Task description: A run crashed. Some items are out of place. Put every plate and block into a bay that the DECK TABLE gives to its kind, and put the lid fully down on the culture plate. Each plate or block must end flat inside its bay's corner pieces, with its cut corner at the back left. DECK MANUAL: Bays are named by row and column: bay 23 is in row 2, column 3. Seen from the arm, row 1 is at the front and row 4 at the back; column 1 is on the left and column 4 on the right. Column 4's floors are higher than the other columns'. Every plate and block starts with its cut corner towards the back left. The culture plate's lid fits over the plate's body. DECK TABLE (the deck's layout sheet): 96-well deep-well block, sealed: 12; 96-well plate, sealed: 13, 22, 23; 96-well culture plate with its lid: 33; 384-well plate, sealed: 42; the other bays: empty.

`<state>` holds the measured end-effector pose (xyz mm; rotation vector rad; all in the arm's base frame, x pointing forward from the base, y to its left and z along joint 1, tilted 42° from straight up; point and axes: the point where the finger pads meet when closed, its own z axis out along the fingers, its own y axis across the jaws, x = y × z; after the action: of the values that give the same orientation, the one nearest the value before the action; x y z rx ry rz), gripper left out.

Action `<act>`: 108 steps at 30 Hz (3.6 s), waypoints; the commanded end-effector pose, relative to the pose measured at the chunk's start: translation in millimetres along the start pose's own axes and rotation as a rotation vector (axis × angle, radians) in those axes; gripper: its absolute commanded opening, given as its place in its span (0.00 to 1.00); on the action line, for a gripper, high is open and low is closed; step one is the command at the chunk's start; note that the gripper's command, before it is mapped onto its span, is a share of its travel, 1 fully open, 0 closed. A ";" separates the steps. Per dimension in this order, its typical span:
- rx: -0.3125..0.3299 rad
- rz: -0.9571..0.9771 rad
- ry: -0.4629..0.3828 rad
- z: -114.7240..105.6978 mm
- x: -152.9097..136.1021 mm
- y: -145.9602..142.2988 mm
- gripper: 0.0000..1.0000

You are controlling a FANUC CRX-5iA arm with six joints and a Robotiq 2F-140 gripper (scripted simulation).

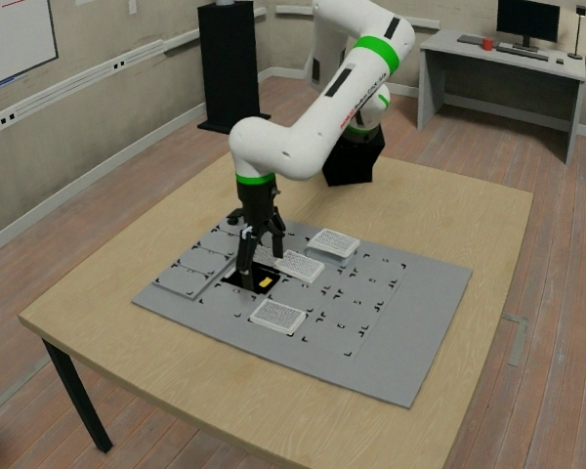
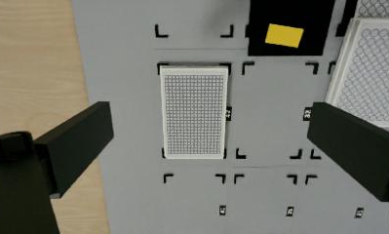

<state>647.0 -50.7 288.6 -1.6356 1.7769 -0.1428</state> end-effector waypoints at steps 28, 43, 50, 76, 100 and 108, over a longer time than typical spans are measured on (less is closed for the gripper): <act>0.002 0.000 0.001 -1.0 0.1 -0.7 1.00; 0.002 0.001 0.001 2.9 8.3 7.1 0.70; 0.002 0.001 0.001 9.4 22.1 20.1 0.70; 0.001 0.001 0.001 40.3 88.2 82.7 0.70; 0.001 0.001 0.001 59.1 99.9 93.7 0.70; 0.001 0.001 0.001 69.7 99.9 93.7 0.70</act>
<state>611.8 -97.3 146.7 -1.6344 1.7778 -0.1421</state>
